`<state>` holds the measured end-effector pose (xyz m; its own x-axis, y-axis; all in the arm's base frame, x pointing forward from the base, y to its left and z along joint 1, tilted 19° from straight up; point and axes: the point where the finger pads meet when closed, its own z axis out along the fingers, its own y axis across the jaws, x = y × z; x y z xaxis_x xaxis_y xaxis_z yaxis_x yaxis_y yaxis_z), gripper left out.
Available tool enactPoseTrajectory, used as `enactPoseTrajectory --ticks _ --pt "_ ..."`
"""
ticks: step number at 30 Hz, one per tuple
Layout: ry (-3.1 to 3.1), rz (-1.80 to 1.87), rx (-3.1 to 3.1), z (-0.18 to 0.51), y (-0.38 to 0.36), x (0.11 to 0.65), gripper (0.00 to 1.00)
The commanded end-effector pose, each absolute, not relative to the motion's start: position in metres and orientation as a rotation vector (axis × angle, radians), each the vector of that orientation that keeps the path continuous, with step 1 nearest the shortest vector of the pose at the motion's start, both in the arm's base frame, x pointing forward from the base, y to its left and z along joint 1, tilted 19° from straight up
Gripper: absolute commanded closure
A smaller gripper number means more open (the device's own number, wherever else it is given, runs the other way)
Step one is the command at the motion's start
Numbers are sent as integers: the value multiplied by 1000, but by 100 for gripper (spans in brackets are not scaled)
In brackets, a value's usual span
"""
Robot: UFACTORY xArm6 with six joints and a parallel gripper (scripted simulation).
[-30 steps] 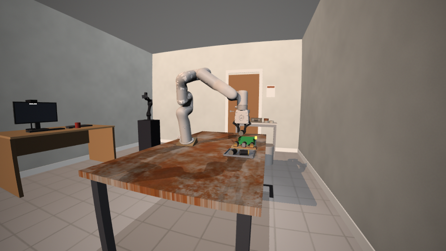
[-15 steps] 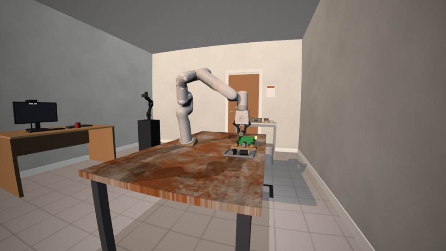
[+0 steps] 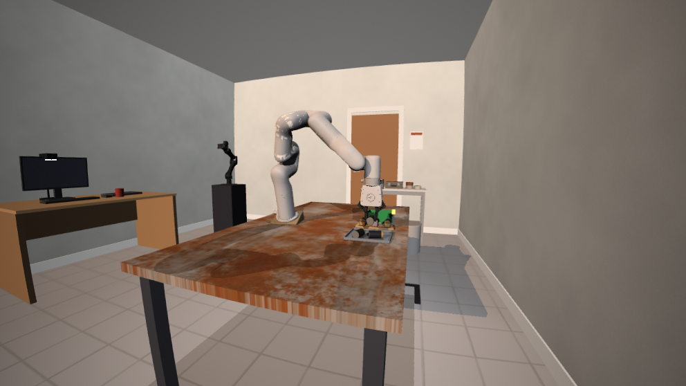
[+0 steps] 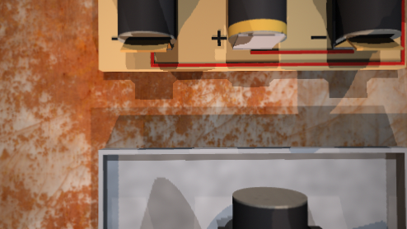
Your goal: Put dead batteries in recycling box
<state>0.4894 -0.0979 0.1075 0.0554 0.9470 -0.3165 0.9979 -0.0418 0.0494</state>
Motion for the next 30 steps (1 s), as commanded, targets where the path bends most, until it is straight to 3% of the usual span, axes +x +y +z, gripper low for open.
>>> enactPoseTrajectory --ticks 1,30 --pt "1975 -283 2076 107 -98 491 72" --pt "1975 -283 2076 93 -104 494 72"
